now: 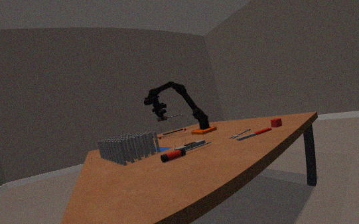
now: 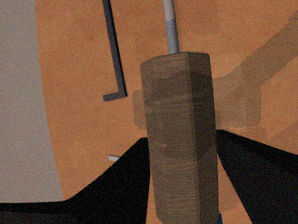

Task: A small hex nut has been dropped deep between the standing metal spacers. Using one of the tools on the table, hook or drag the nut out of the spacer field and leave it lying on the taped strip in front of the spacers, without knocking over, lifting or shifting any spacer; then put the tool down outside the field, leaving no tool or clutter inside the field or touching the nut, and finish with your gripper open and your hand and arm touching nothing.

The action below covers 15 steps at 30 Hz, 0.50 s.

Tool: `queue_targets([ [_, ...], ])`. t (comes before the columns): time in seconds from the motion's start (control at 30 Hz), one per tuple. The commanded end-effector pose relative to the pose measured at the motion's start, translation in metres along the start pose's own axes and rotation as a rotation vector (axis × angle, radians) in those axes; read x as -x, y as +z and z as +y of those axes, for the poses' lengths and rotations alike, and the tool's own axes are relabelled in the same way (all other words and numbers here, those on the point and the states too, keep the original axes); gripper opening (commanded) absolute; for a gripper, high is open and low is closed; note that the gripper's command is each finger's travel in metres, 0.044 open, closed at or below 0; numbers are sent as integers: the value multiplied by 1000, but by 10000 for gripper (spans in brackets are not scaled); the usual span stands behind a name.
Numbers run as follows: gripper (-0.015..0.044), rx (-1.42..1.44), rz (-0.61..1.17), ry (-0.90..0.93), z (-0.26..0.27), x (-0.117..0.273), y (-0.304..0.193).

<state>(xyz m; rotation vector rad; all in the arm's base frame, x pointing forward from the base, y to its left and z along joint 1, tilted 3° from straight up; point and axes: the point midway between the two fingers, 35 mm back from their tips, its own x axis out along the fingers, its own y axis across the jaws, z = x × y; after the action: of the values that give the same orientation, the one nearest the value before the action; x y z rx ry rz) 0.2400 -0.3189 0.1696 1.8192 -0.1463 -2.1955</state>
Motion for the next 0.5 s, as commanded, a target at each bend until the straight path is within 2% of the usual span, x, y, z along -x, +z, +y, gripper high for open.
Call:
queue_targets([
  [0.0, 0, -3, -7, 6, 0, -3, 0],
  [0.47, 0, -3, -6, 6, -1, -13, -4],
])
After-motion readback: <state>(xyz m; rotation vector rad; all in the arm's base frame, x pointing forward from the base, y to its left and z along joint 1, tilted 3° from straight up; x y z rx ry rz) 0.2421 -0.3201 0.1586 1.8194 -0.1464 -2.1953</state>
